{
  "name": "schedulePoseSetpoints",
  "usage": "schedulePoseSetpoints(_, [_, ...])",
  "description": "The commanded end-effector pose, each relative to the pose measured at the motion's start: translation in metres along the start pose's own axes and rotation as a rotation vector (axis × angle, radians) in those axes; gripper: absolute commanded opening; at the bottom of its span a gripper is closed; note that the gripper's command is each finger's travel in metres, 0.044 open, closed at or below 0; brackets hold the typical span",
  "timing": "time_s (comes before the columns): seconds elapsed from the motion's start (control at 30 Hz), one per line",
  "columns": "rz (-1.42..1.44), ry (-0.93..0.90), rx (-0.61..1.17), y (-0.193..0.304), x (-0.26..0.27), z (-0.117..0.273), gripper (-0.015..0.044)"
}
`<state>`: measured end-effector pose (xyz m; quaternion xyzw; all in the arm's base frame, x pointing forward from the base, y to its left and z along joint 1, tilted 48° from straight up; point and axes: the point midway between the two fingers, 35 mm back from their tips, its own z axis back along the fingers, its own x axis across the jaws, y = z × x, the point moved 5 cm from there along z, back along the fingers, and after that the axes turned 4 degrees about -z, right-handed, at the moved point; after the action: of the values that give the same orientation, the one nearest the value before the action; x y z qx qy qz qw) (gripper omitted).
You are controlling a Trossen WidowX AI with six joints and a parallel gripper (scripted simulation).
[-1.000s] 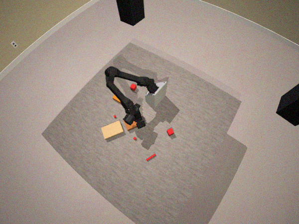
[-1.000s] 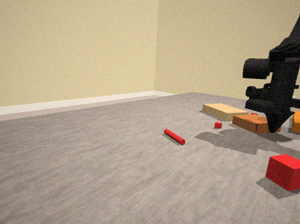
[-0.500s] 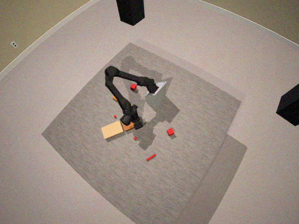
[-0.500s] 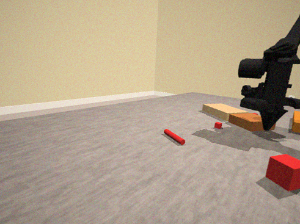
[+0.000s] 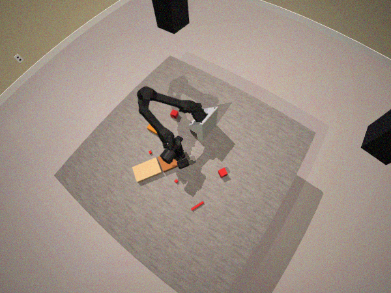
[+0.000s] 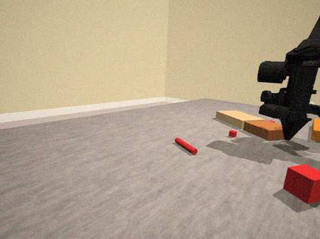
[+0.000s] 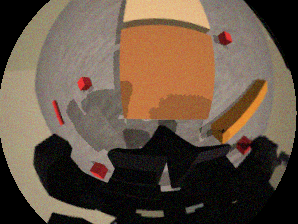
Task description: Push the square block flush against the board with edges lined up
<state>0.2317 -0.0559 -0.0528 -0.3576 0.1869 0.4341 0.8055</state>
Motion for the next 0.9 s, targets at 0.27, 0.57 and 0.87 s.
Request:
schedulePoseSetpoints(0.27, [0.01,0.006,0.008,0.023,-0.003,-0.001,0.0])
schedulePoseSetpoints(0.57, [0.01,0.007,0.008,0.035,-0.005,-0.001,0.0])
schedulePoseSetpoints(0.87, [0.009,0.002,0.009,0.029,-0.002,0.047,0.0])
